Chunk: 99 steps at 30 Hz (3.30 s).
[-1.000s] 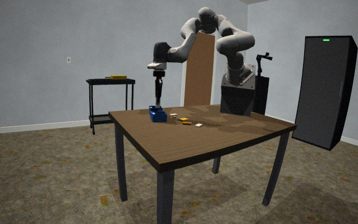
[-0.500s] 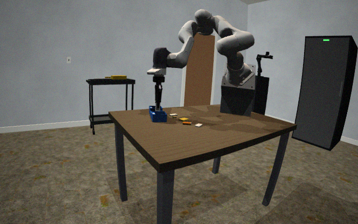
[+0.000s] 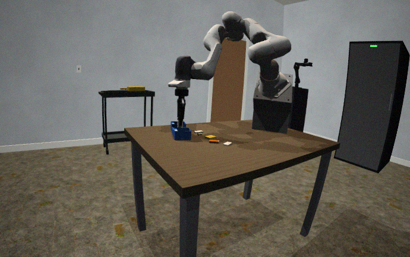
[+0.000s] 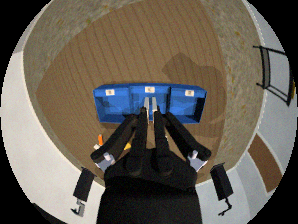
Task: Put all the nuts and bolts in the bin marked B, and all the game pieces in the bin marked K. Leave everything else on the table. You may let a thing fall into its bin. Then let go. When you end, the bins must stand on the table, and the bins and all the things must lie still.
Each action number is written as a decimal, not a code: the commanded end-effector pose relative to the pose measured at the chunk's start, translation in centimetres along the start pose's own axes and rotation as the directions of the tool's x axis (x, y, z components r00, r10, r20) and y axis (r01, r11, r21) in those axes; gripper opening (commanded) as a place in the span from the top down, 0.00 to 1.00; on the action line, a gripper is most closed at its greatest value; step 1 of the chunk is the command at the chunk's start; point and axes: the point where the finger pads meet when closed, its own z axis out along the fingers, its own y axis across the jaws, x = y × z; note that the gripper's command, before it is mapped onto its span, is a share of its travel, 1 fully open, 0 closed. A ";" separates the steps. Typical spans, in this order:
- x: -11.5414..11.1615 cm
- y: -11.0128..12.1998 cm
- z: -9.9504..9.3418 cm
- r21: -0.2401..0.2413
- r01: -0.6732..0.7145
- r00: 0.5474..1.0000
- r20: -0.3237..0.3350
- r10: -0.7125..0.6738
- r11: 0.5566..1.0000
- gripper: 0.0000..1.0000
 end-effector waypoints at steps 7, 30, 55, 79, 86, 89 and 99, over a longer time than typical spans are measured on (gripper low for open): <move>0.1 0.1 0.0 -0.002 -0.012 1.000 -0.003 0.012 1.000 0.95; 0.1 0.1 0.0 -0.002 -0.012 1.000 -0.003 0.012 1.000 0.95; 0.1 0.1 -1.7 -0.002 -0.012 1.000 -0.003 0.012 1.000 0.95; 0.1 0.1 -5.9 -0.002 -0.012 1.000 -0.003 0.012 1.000 0.95; 0.1 -0.9 -5.9 -0.002 -0.012 1.000 -0.003 0.012 1.000 0.95; 0.1 -2.4 -5.9 -0.002 -0.012 1.000 -0.003 0.012 1.000 0.95; 0.1 -6.4 -5.9 -0.002 -0.012 1.000 -0.003 0.012 1.000 0.95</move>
